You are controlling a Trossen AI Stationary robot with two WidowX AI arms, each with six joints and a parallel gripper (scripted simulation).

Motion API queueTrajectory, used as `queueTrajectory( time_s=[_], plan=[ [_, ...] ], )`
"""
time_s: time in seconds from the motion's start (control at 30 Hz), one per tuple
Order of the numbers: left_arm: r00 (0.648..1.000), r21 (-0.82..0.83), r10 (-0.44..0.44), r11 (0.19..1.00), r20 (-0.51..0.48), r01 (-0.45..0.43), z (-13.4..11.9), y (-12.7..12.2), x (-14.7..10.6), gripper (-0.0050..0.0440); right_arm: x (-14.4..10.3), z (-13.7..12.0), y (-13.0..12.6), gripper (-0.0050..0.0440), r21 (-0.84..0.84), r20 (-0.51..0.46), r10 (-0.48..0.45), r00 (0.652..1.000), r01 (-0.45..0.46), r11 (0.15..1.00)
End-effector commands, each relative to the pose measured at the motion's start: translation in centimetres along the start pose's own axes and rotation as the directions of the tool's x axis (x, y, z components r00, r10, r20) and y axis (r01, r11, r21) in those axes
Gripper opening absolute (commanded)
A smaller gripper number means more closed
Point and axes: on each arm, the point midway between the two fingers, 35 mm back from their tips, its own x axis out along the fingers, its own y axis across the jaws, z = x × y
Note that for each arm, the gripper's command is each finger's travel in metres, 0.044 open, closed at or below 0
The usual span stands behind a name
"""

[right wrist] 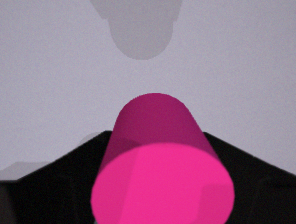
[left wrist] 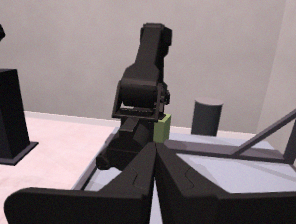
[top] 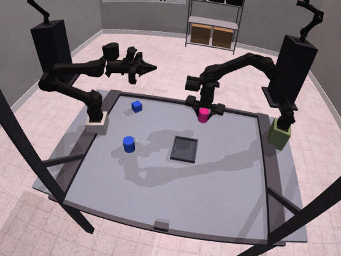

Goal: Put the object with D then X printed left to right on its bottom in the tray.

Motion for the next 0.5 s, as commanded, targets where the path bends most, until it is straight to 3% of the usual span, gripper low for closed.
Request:
queueTrajectory(
  time_s=[0.0,0.23,0.47],
  plan=[
    [1.0,0.004,0.001,1.0,0.002,-0.001,-0.1,0.1,-0.1,-0.005,-2.0,-0.6,0.8,0.0192,-0.042,-0.027,0.062,0.998,-0.063,0.997],
    [1.0,0.007,0.001,1.0,0.012,-0.001,0.5,0.1,0.0,-0.005,-2.0,-1.8,1.0,0.0192,-0.188,-0.087,0.113,0.99,-0.128,0.974],
    [1.0,0.008,0.001,1.0,0.016,-0.001,0.7,0.1,0.1,-0.005,-2.3,-4.0,1.3,0.0192,-0.426,-0.194,0.203,0.96,-0.269,0.864]
  ],
)
